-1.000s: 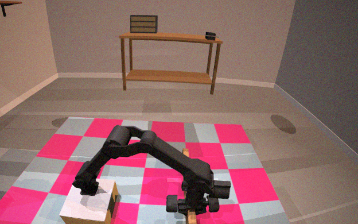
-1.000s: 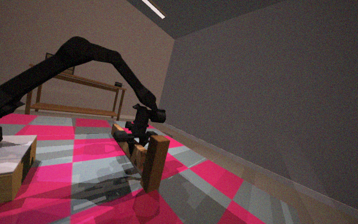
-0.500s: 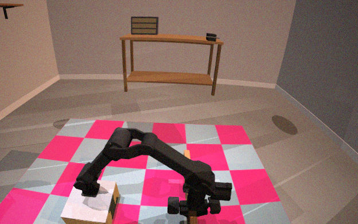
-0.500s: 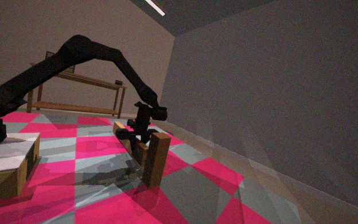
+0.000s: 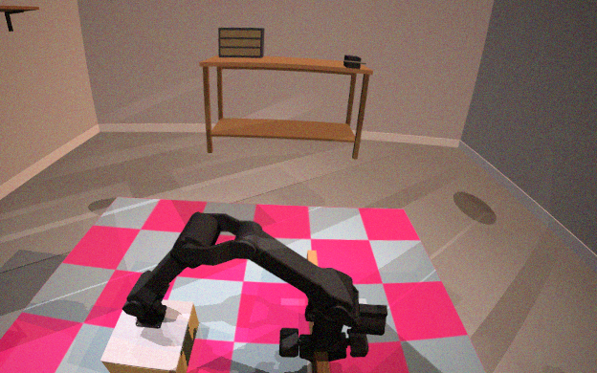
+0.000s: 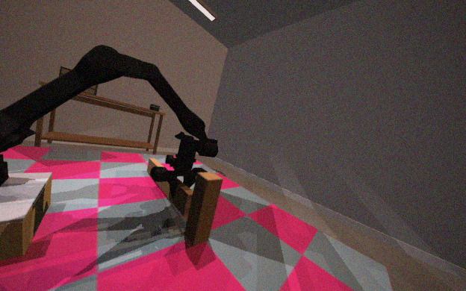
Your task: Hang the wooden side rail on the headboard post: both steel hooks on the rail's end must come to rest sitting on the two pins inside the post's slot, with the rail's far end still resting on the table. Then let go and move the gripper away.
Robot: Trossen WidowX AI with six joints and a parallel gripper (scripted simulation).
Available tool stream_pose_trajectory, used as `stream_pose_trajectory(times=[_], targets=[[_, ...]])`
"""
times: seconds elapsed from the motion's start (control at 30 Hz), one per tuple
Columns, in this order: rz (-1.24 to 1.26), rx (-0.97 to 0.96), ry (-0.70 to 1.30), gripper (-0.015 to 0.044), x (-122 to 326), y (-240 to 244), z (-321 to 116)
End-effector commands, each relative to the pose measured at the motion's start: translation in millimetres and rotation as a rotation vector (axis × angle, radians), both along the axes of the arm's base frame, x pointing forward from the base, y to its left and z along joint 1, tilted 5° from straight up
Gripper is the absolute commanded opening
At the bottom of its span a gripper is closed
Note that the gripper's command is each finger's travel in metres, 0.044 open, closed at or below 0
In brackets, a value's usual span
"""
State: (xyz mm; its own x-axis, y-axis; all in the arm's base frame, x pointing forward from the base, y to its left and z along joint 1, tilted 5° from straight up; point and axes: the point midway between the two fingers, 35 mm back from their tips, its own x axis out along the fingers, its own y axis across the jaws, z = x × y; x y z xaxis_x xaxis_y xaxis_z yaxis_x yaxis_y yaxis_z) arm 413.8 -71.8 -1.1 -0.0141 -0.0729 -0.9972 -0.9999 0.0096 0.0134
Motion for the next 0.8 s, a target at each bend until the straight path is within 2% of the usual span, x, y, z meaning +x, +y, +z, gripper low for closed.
stream_pose_trajectory(times=[0.0,0.77], targets=[[0.003,-0.004,-0.015,0.0000,3.2,-1.5,4.1],[0.003,-0.004,-0.015,0.0000,3.1,-4.2,3.3]])
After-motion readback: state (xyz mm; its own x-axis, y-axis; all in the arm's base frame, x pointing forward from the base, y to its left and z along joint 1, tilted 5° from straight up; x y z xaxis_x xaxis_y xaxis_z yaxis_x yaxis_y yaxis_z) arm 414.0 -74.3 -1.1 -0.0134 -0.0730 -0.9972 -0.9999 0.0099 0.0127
